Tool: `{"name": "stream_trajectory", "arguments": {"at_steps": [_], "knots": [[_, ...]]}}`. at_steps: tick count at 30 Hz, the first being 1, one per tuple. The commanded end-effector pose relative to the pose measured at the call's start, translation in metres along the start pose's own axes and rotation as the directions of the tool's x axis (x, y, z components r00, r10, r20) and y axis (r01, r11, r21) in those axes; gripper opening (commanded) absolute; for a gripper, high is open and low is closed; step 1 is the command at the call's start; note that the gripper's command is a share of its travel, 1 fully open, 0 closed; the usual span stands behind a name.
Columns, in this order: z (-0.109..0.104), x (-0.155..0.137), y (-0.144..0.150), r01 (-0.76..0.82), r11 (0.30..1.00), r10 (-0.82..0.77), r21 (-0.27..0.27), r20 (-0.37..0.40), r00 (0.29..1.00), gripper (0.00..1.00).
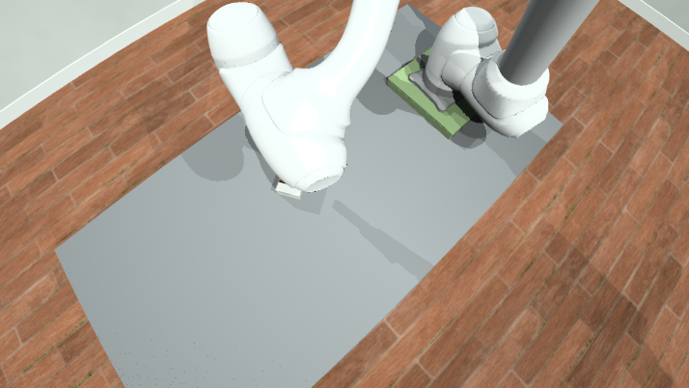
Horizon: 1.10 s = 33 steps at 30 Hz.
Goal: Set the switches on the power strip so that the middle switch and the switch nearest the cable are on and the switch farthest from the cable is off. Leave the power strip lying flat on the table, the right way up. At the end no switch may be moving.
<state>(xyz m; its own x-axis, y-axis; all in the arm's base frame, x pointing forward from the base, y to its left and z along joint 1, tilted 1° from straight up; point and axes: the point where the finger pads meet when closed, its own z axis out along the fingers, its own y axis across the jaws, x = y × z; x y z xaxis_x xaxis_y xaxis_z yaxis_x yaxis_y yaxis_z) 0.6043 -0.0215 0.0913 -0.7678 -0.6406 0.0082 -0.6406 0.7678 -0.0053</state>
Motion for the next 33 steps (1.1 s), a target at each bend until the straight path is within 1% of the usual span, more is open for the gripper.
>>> {"name": "stream_trajectory", "arguments": {"at_steps": [1, 18, 33], "knots": [[0.000, 0.000, 0.000, 0.000, 1.000, 0.000, 0.000, 0.000, 1.000, 0.00], [0.014, 0.000, -0.001, 0.000, 1.000, 0.000, 0.000, 0.000, 1.000, 0.00], [0.034, 0.000, -0.002, 0.000, 1.000, 0.000, 0.000, 0.000, 1.000, 0.00]]}}
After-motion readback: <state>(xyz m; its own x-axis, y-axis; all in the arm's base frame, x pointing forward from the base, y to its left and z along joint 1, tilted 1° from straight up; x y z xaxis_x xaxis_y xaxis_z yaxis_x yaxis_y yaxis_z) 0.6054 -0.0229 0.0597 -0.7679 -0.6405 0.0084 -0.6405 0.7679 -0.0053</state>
